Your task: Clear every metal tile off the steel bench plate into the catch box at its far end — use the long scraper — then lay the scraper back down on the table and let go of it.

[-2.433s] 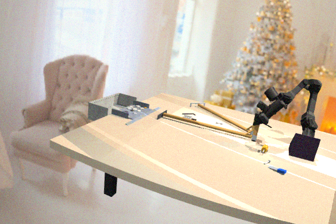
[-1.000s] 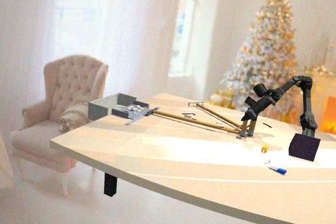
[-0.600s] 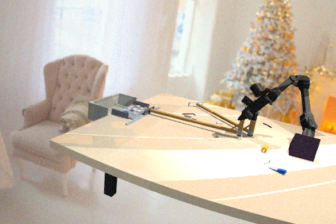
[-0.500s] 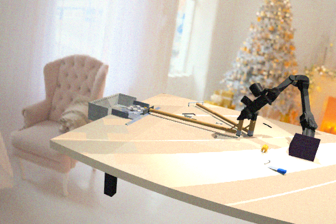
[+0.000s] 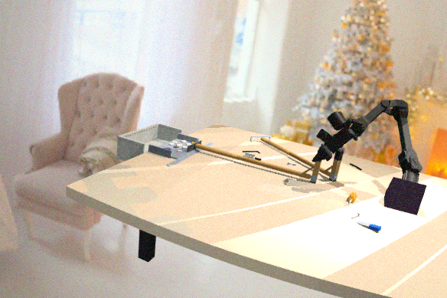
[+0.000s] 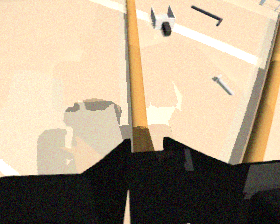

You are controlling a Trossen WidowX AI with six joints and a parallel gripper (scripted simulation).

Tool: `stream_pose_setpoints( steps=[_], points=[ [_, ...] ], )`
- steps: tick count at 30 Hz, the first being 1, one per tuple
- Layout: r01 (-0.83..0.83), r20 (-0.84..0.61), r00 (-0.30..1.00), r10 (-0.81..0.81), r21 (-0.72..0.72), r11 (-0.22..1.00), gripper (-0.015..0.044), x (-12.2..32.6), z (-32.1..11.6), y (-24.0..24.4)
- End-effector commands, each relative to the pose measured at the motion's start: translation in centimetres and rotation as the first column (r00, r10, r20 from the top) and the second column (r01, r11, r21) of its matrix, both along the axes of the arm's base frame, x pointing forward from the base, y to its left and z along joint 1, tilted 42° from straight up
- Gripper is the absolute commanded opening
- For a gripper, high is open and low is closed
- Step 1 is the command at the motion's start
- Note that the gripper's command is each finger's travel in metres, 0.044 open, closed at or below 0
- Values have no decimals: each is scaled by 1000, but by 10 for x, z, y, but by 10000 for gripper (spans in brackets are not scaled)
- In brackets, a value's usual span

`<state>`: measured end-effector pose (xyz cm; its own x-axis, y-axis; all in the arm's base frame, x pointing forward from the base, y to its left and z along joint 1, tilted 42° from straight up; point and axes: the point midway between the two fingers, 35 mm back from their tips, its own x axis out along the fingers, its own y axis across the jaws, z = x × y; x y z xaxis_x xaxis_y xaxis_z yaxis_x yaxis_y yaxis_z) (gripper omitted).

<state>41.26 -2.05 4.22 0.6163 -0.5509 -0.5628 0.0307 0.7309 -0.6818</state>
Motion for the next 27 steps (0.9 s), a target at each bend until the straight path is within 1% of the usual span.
stream_pose_setpoints(
  steps=[1,27],
  points=[
    [-10,2,1000,10,2,1000,0,7,2,1],
    [-10,4,1000,10,2,1000,0,33,8,-6]
  ],
)
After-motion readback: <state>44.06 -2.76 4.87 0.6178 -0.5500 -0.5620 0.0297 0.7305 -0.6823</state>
